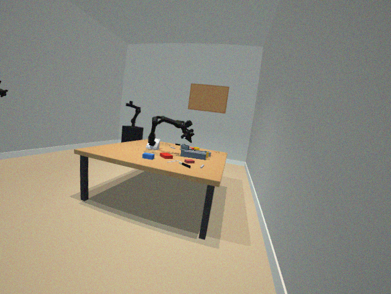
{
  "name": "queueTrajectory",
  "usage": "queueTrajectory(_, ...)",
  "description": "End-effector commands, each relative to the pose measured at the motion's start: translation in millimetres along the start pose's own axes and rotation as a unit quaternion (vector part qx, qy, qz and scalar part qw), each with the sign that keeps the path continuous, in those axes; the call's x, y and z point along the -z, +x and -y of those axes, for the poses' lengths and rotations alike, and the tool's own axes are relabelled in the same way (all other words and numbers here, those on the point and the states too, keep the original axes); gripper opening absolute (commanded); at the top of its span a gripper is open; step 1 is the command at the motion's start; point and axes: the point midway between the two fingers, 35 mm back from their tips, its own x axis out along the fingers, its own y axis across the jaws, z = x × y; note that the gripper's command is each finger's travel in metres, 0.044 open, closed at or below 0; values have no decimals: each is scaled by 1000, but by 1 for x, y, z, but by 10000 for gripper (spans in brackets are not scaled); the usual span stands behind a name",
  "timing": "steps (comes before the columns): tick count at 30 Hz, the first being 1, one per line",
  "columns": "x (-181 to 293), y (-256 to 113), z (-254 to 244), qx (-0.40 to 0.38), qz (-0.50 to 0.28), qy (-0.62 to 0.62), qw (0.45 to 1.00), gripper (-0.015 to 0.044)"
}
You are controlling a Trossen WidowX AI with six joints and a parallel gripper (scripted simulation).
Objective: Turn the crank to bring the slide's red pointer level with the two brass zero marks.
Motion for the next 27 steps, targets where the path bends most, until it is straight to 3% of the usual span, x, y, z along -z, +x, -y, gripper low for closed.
queueTrajectory(1,0,0,0,0,0,0,1000,0)
queueTrajectory(13,0,0,0,0,0,0,1000,0)
queueTrajectory(27,0,0,0,0,0,0,1000,367)
